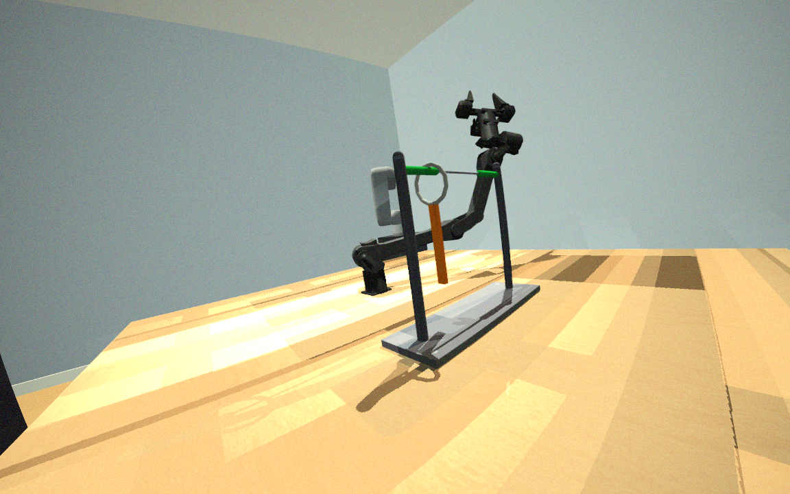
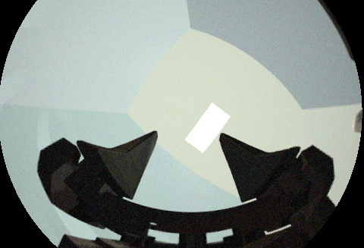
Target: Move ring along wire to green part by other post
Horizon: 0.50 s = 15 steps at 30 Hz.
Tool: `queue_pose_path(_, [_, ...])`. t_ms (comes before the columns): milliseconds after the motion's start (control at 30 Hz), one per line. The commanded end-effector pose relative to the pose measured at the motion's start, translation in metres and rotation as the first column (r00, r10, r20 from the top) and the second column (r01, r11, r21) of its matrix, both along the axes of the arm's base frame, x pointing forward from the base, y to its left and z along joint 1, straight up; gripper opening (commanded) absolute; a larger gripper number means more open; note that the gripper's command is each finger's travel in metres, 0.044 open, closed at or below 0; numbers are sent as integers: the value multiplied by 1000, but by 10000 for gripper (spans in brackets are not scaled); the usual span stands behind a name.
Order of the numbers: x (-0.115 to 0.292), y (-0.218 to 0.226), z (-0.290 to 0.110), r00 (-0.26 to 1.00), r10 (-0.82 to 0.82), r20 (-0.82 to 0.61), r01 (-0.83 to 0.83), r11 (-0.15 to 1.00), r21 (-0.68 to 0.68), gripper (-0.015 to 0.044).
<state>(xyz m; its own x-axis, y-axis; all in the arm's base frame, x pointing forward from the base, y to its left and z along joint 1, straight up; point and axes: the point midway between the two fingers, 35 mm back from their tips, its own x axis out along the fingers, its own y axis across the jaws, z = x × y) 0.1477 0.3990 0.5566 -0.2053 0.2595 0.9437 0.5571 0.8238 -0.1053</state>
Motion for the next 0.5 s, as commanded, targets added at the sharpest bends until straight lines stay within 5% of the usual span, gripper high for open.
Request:
queue_pose_path(0, [-2,-2,2,1000,-2,1,2,1000,6,374])
queue_pose_path(267, [-58,-89,65,998,-60,-10,61,972,228,164])
queue_pose_path(467, [-97,-178,100,993,-92,-67,112,907,406,160])
